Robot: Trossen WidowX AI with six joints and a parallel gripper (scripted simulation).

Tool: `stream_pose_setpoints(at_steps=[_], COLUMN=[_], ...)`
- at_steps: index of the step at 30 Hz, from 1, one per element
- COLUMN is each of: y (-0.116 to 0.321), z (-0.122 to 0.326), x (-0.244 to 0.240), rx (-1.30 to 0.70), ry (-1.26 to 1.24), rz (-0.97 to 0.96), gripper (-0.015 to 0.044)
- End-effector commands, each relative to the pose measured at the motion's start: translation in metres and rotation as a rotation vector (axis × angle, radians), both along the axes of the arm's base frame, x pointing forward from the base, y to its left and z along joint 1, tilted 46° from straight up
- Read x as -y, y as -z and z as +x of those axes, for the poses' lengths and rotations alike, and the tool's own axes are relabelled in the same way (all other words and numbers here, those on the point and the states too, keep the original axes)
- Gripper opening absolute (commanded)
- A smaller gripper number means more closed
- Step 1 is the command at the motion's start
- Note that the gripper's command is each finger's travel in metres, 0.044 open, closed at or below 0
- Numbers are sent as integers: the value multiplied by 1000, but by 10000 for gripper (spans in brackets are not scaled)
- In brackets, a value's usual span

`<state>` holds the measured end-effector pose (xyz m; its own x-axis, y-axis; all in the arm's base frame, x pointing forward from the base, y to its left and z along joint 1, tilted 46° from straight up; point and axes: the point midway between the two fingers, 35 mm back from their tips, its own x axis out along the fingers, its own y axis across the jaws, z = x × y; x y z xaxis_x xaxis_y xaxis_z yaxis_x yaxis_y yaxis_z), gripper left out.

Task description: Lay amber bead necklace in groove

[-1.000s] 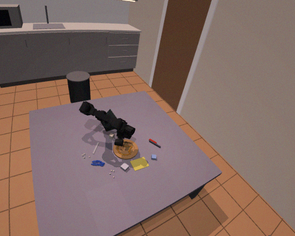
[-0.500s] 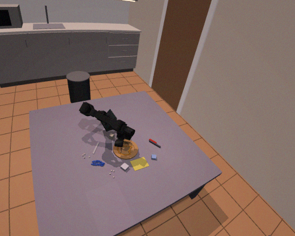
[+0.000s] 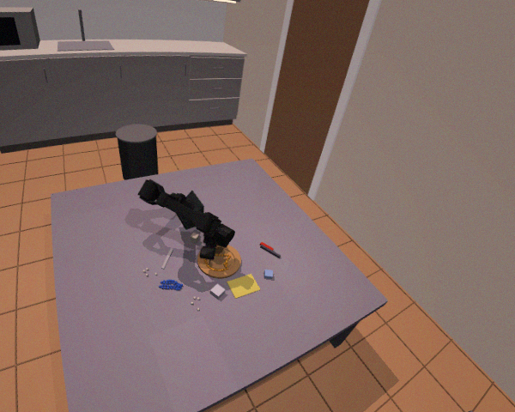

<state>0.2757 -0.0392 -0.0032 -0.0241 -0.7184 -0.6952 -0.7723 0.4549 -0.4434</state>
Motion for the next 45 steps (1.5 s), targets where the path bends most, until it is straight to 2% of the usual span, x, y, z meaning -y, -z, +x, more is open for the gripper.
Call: stream_pose_setpoints(at_steps=[1, 3, 45], y=[0, 0, -3], z=[0, 0, 0], x=[0, 0, -3], rx=[1, 1, -5], ry=[0, 0, -4], rz=[0, 0, -3], gripper=[41, 0, 0])
